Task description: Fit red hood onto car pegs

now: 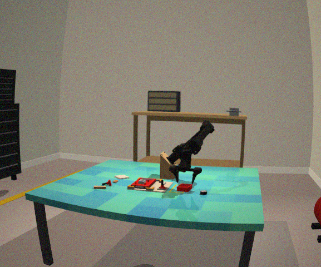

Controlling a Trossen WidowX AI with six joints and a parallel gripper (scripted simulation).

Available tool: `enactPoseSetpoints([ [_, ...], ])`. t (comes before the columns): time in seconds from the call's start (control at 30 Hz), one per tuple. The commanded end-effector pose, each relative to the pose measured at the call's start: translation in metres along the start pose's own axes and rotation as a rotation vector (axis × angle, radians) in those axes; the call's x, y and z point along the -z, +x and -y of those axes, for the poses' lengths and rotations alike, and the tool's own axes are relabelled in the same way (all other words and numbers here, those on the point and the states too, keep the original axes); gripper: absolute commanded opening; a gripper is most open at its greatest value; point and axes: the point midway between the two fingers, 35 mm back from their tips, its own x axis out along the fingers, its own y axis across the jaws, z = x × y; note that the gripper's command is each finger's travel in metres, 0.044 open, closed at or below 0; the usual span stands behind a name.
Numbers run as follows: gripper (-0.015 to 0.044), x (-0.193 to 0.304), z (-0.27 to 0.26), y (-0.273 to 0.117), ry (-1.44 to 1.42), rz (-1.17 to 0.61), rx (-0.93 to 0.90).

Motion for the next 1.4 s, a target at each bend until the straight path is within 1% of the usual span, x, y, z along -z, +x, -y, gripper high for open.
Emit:
enactPoseSetpoints([
  [0.0, 0.044, 0.001, 0.001, 0.004, 0.008, -0.002, -0.001],
  [1.37, 0.044, 0.002, 0.001, 0.026, 0.008, -0.002, -0.002],
])
